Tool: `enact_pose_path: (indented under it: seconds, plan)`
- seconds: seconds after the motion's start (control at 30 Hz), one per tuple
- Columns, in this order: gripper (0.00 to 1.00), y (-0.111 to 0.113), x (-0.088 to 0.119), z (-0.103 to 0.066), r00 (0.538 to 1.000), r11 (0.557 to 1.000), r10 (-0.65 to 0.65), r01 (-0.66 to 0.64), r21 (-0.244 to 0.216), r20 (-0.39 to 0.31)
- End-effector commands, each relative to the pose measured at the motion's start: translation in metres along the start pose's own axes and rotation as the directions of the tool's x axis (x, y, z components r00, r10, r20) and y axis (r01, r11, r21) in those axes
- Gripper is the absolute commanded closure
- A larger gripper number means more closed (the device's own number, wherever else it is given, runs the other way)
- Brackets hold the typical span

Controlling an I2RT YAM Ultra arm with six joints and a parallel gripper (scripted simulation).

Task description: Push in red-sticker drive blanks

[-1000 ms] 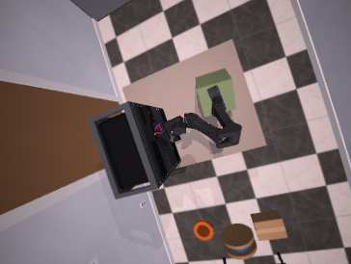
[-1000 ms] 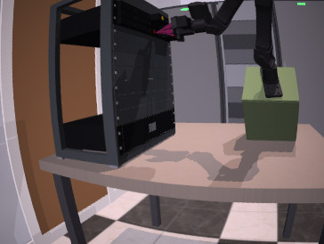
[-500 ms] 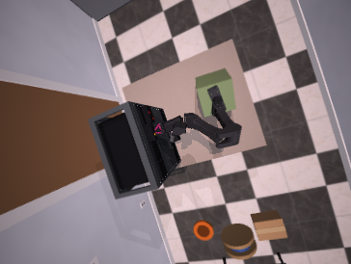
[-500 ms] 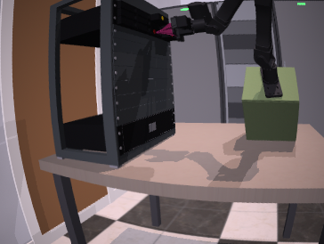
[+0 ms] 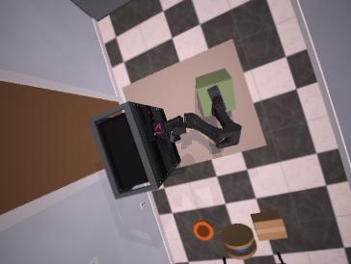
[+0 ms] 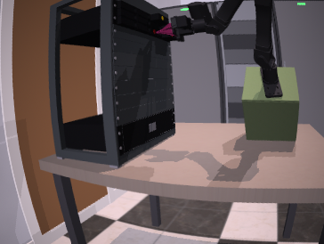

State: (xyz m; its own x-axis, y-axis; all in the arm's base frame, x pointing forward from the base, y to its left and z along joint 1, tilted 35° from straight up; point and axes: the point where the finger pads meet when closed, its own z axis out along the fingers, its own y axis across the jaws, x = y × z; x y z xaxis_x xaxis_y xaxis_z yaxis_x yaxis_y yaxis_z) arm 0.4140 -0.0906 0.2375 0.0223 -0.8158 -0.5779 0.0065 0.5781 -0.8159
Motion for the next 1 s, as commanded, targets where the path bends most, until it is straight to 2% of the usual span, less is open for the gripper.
enact_pose_path:
  seconds: [0.0, 0.1, 0.2, 0.23, 0.27, 0.37, 0.67, 0.8, 0.93, 0.97]
  plan:
    - [1.0, -0.034, 0.011, 0.008, 0.999, 0.995, -0.011, 0.016, 0.101, -0.053]
    - [1.0, -0.034, 0.011, 0.006, 0.999, 0.995, -0.011, 0.016, 0.101, -0.053]
    - [1.0, -0.043, 0.002, -0.006, 0.999, 0.992, -0.021, 0.026, 0.123, -0.037]
    - [1.0, -0.026, 0.011, -0.015, 0.998, 0.996, -0.004, 0.01, 0.092, -0.06]
    - [1.0, -0.022, 0.013, -0.019, 0.998, 0.997, 0.003, 0.002, 0.077, -0.07]
    - [1.0, -0.022, 0.013, -0.024, 0.998, 0.997, 0.003, 0.002, 0.077, -0.07]
    - [1.0, -0.016, 0.009, -0.076, 0.998, 0.997, 0.004, 0.0, 0.071, -0.06]
    - [1.0, -0.014, 0.009, -0.094, 0.998, 0.997, 0.004, 0.0, 0.071, -0.059]
    - [1.0, -0.014, 0.008, -0.1, 0.998, 0.997, 0.005, 0.0, 0.071, -0.059]
    - [1.0, -0.031, -0.001, -0.099, 0.999, 0.995, -0.019, 0.023, 0.099, -0.039]
